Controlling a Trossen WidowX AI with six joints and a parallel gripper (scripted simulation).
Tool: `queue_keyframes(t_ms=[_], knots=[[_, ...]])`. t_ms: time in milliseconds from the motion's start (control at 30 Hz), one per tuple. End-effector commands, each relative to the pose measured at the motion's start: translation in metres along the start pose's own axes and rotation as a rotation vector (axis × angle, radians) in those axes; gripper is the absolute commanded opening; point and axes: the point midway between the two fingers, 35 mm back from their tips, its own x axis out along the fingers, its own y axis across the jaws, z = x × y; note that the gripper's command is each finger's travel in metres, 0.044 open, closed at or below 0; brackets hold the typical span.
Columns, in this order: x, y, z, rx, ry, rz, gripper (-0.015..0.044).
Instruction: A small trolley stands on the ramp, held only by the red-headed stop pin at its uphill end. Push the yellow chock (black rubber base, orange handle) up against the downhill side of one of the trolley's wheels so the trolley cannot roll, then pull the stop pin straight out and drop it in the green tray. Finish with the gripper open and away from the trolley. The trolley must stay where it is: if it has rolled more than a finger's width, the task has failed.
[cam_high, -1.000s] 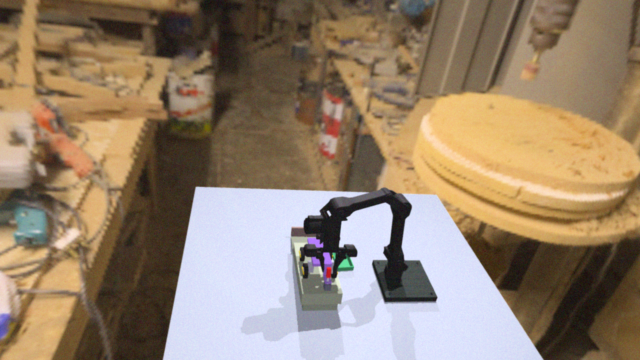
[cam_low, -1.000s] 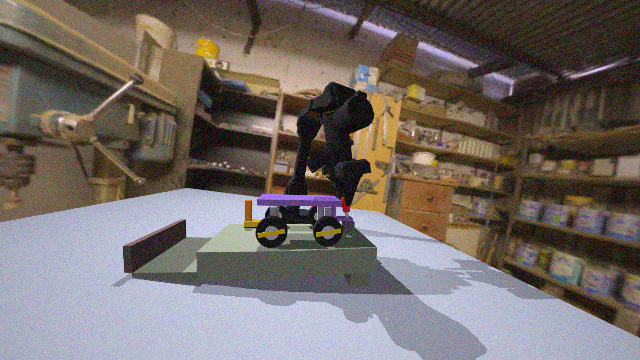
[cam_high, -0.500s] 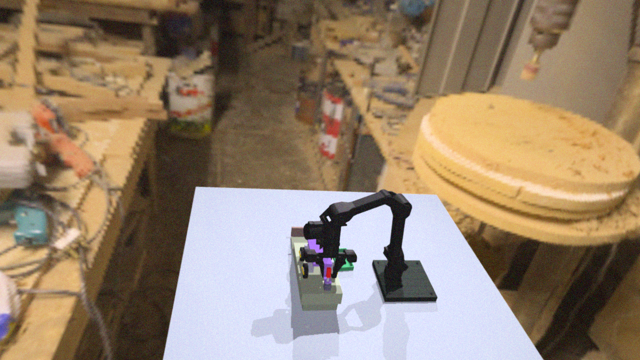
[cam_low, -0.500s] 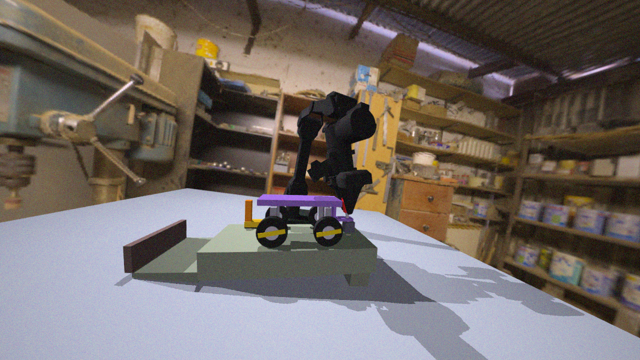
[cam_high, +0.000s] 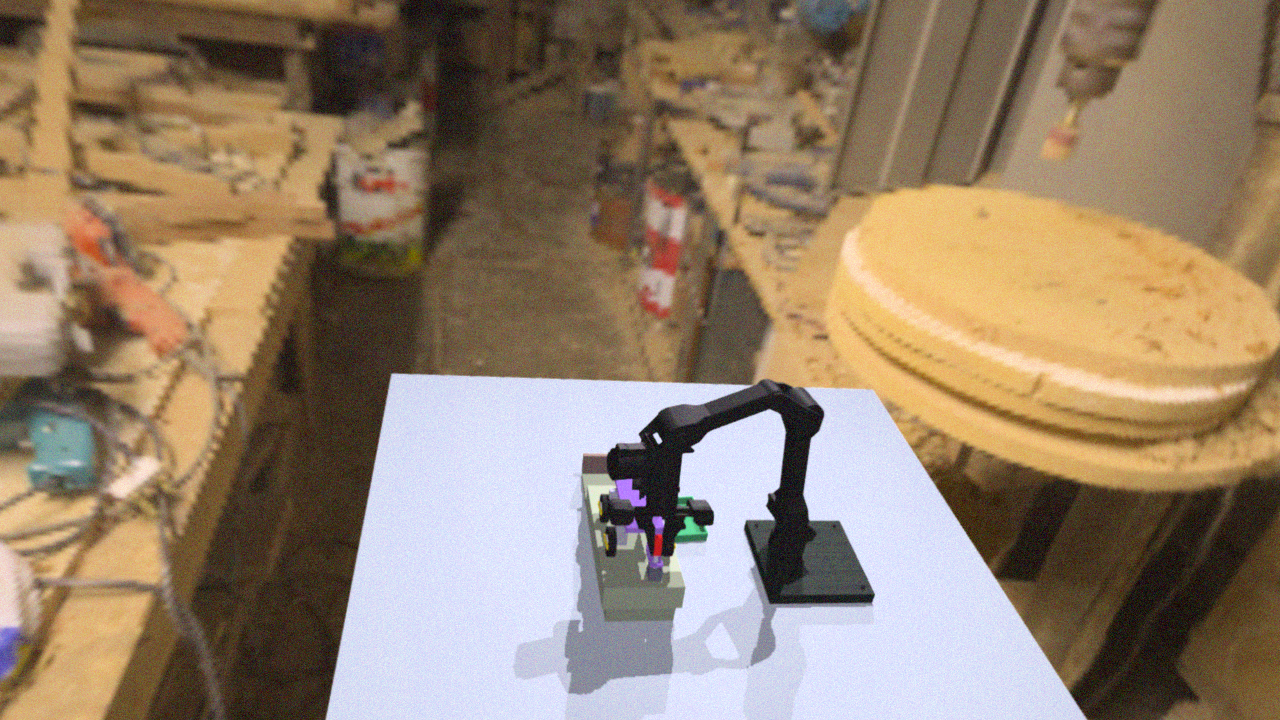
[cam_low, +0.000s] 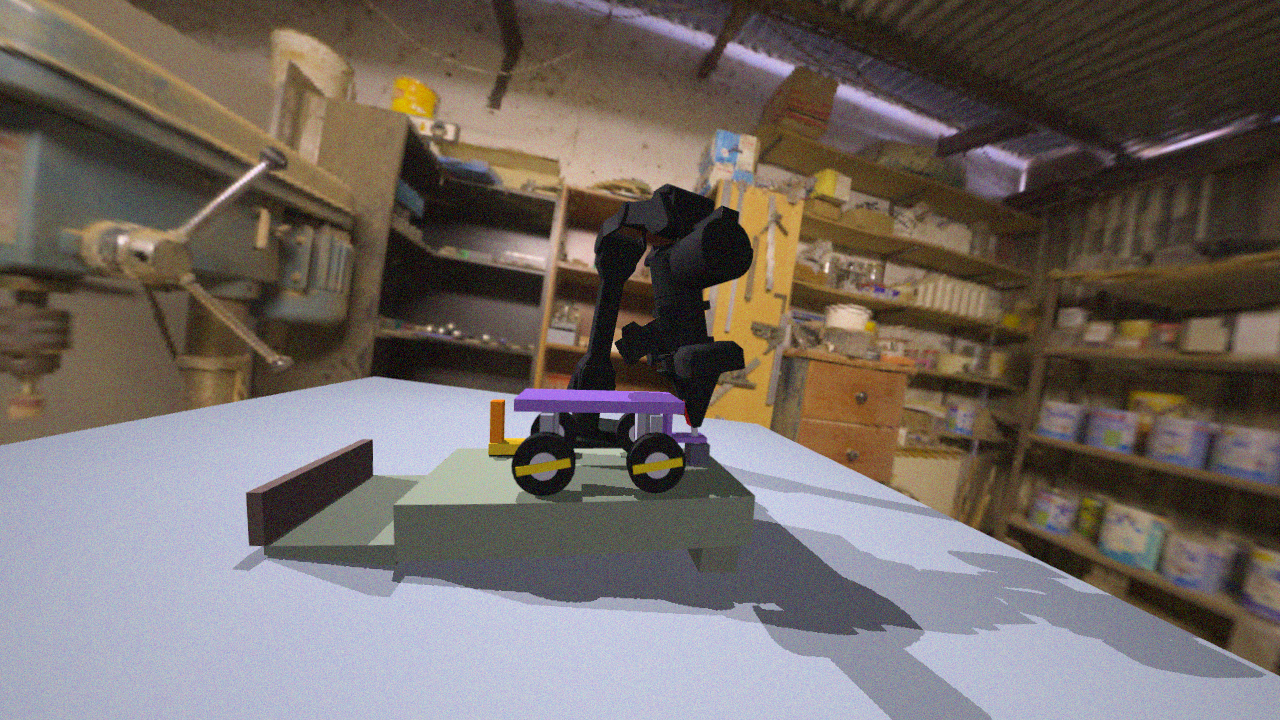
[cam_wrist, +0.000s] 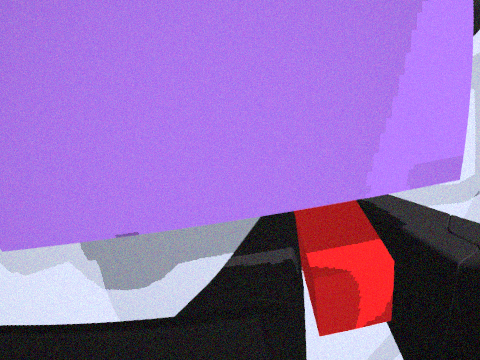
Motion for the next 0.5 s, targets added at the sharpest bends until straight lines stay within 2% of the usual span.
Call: queue_keyframes(t_ms=[0,467], knots=[[0.0,0.0,0.0,0.0,-0.001,0.0,0.0],[-0.01,0.0,-0.001,0.005,0.0,-0.003,0.0]])
